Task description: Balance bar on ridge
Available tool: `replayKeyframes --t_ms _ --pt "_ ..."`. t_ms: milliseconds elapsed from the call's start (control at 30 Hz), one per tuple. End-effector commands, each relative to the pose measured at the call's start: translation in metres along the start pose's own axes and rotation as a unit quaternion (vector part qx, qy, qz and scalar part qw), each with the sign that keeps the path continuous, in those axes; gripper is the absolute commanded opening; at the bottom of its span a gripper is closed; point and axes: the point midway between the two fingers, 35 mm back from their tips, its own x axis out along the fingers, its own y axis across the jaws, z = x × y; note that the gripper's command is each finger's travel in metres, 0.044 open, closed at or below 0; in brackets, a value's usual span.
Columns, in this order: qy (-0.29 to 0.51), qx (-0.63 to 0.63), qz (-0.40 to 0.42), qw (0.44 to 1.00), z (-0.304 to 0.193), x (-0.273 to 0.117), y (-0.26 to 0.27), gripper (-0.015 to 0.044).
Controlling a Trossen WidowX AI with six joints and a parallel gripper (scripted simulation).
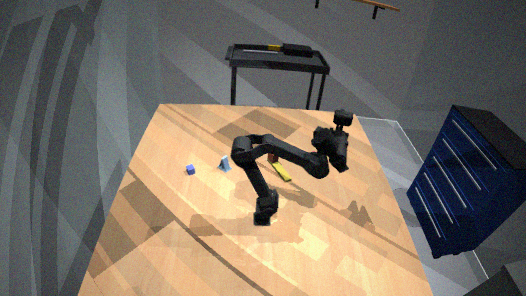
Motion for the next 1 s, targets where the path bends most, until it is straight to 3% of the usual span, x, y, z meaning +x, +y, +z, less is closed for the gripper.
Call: replayKeyframes --t_ms 0,100,400,600,967 --pt "0.000 0.004 0.000 1.000 0.000 0.000 0.000 0.0374" --pt "0.000 0.065 -0.005 0.998 -0.004 0.007 0.000 0.0315" --pt "0.010 0.285 -0.021 0.958 -0.017 0.033 0.003 0.0315" --pt "0.016 0.364 -0.025 0.931 -0.022 0.043 0.006 0.0315" --pt "0.037 0.605 -0.009 0.795 -0.028 0.079 0.027 0.0315"
